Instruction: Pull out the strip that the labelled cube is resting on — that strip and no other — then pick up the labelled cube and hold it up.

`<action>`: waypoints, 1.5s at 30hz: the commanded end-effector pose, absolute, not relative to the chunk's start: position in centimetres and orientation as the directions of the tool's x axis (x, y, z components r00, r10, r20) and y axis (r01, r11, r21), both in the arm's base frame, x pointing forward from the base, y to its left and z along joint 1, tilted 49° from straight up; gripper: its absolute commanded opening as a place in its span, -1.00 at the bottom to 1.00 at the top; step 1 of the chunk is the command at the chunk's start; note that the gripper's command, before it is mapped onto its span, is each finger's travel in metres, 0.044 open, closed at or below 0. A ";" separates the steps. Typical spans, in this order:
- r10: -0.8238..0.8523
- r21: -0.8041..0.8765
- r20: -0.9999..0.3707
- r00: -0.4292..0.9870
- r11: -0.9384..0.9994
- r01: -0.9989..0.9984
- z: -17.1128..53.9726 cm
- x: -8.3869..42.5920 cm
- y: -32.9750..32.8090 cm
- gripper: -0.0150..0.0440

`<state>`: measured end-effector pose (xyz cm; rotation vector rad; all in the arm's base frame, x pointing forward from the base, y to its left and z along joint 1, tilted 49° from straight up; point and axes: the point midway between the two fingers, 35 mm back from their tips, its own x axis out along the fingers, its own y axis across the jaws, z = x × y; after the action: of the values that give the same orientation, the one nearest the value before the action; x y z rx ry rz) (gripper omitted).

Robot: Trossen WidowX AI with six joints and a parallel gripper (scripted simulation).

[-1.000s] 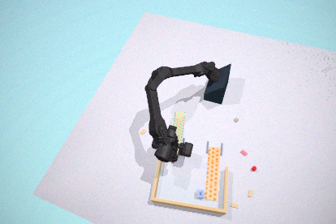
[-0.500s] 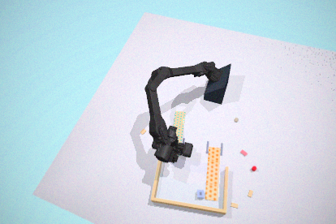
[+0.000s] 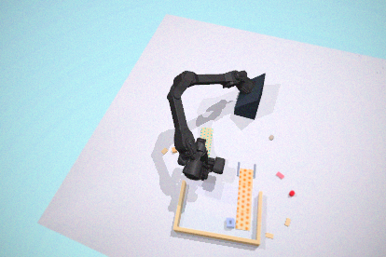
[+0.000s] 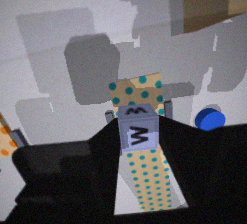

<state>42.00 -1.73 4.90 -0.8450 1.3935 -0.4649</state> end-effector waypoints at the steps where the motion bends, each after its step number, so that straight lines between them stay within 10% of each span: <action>1: -0.731 -0.747 -0.664 0.158 0.638 -0.186 5.4 40.4 -0.9 -0.49; 45: -0.735 -0.749 -0.661 0.152 0.635 -0.189 6.6 29.5 2.3 -0.49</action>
<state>29.44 1.95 6.06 -0.8630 1.4041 -0.4656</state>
